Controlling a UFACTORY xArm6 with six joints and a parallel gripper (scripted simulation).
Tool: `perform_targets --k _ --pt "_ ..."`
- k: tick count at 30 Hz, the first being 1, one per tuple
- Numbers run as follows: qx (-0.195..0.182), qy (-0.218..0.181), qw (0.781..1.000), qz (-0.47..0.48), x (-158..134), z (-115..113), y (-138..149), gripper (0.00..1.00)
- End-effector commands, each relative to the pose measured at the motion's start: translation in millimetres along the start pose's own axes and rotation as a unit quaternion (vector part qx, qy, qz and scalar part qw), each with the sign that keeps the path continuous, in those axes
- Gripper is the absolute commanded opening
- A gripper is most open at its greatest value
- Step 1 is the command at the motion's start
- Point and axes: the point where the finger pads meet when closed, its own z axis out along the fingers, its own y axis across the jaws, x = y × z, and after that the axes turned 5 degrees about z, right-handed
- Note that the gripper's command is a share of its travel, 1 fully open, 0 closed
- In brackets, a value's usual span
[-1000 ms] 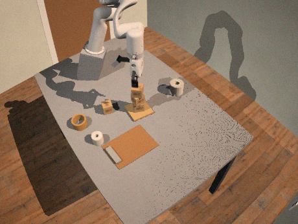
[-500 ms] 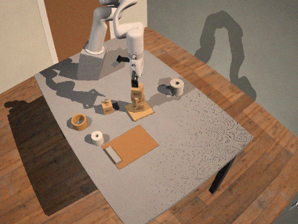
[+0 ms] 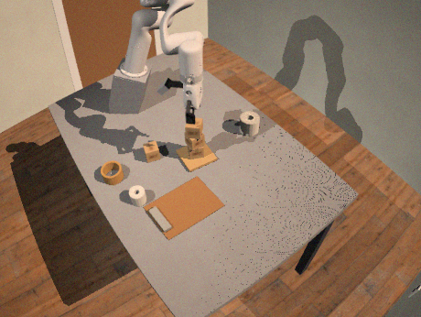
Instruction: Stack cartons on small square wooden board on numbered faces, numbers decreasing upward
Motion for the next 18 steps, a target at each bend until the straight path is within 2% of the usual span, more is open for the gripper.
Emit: perform_targets --k 1,3,5,10,12,13,15,18 --pt "0.001 -0.001 1.000 0.002 -0.2 -1.2 -1.3 1.00" --pt "0.002 0.000 0.999 0.055 16.8 -2.9 -9.8 1.00" --pt "0.002 0.001 0.989 0.150 59.2 -7.2 -26.5 1.00" --pt "0.001 -0.001 0.965 0.261 115.3 -11.5 -33.3 1.00" --pt "0.001 -0.001 0.965 0.261 115.3 -11.5 -33.3 1.00" --pt "0.000 -0.001 0.943 0.333 148.6 -14.6 -39.3 1.00" --pt "-0.001 -0.002 0.929 0.370 165.8 -17.1 -42.7 1.00" --pt "0.000 -0.002 0.899 0.437 169.4 -17.8 -43.5 1.00"
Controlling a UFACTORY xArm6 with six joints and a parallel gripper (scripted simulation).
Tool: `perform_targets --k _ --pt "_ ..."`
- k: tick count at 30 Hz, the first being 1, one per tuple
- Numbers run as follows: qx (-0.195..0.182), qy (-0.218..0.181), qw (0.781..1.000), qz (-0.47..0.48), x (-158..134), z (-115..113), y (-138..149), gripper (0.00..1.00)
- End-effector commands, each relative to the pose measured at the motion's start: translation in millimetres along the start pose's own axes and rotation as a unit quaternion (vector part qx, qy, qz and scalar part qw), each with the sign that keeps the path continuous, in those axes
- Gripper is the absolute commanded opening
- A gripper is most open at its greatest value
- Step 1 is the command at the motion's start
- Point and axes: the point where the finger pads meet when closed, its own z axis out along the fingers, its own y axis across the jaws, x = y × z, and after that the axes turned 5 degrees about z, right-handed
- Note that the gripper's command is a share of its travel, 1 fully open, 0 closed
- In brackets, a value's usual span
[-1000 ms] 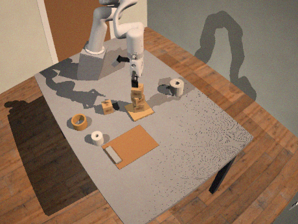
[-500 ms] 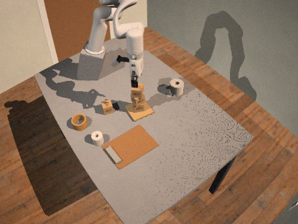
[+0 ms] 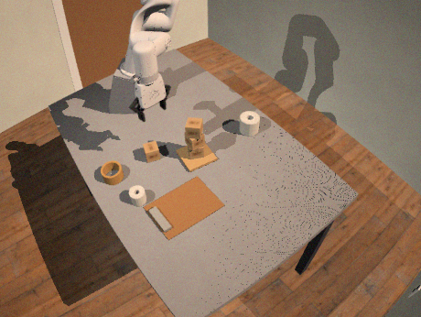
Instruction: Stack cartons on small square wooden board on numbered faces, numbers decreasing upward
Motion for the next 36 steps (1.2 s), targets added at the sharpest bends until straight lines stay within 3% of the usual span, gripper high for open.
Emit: perform_targets --k 1,3,36 --pt "0.002 -0.001 0.990 0.139 16.7 -9.8 -25.0 1.00" --pt "0.002 -0.001 0.982 0.188 16.7 -9.8 -25.0 1.00" --pt "0.002 -0.001 0.982 0.189 16.5 -8.6 -24.9 1.00"
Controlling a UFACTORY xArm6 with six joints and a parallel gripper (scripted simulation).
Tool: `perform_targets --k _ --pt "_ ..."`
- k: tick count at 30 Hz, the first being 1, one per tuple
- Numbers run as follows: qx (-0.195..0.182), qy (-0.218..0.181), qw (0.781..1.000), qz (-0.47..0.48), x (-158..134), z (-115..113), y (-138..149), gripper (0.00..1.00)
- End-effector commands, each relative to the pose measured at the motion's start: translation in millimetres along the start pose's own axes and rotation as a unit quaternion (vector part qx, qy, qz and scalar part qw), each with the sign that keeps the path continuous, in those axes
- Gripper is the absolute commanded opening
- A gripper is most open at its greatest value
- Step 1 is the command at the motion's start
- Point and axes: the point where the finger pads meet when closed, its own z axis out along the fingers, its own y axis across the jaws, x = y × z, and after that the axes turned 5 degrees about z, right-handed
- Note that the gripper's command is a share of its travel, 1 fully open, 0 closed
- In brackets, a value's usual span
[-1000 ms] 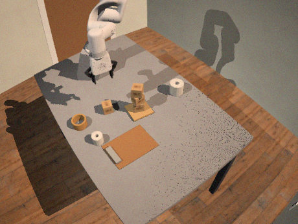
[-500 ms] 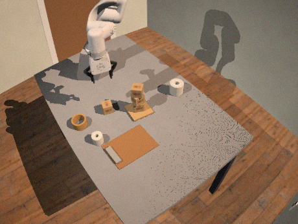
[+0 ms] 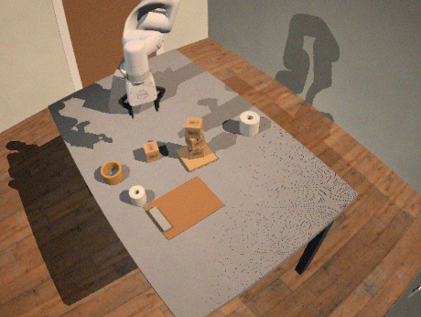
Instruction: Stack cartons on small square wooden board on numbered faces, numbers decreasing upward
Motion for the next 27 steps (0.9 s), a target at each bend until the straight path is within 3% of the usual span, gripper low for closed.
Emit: perform_targets --k 1,27 --pt "0.000 -0.002 1.000 0.000 -1.4 -0.3 0.0 1.00" --pt "-0.001 -0.002 1.000 -0.001 -2.2 8.3 0.7 1.00"
